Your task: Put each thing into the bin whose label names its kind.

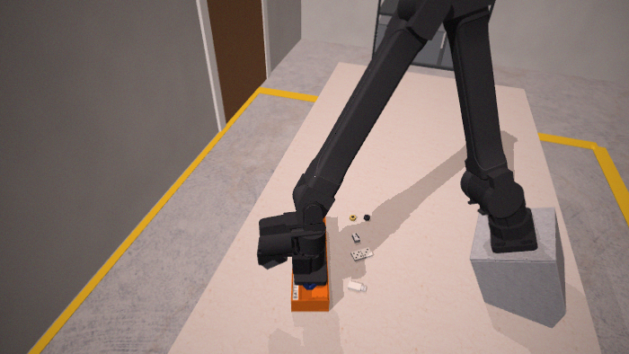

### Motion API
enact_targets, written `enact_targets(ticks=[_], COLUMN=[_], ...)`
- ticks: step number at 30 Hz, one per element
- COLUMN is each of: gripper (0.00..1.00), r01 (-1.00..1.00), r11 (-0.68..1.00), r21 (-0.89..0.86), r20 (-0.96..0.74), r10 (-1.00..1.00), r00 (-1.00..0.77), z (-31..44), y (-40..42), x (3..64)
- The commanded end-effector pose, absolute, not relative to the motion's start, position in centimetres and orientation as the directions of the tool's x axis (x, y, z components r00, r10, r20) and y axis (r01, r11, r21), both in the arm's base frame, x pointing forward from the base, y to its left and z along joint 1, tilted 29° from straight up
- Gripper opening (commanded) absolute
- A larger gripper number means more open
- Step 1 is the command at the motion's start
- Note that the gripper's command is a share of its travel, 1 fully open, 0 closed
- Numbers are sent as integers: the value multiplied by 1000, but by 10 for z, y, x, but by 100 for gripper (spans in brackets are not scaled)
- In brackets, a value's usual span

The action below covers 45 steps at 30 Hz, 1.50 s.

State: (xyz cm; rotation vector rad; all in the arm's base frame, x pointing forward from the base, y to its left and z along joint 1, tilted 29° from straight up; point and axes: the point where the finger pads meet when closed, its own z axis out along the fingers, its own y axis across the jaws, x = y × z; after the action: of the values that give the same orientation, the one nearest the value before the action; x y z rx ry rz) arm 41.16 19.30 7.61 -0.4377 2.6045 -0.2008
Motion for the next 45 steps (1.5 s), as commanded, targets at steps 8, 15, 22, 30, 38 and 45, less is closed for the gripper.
enact_targets(ticks=[8,15,22,30,38,45], gripper=[9,9,9,9,9,9], r01=[-288,-269,-269,-269,-269,-269], r11=[932,940,940,940,940,940], r21=[-219,-212,-212,-212,-212,-212], r20=[-452,-468,-468,-468,-468,-468], r10=[-358,-339,-339,-339,-339,-339], r00=[-817,-816,-816,-816,-816,-816], z=[67,74,74,74,74,73], y=[198,197,197,197,197,197], x=[419,425,425,425,425,424])
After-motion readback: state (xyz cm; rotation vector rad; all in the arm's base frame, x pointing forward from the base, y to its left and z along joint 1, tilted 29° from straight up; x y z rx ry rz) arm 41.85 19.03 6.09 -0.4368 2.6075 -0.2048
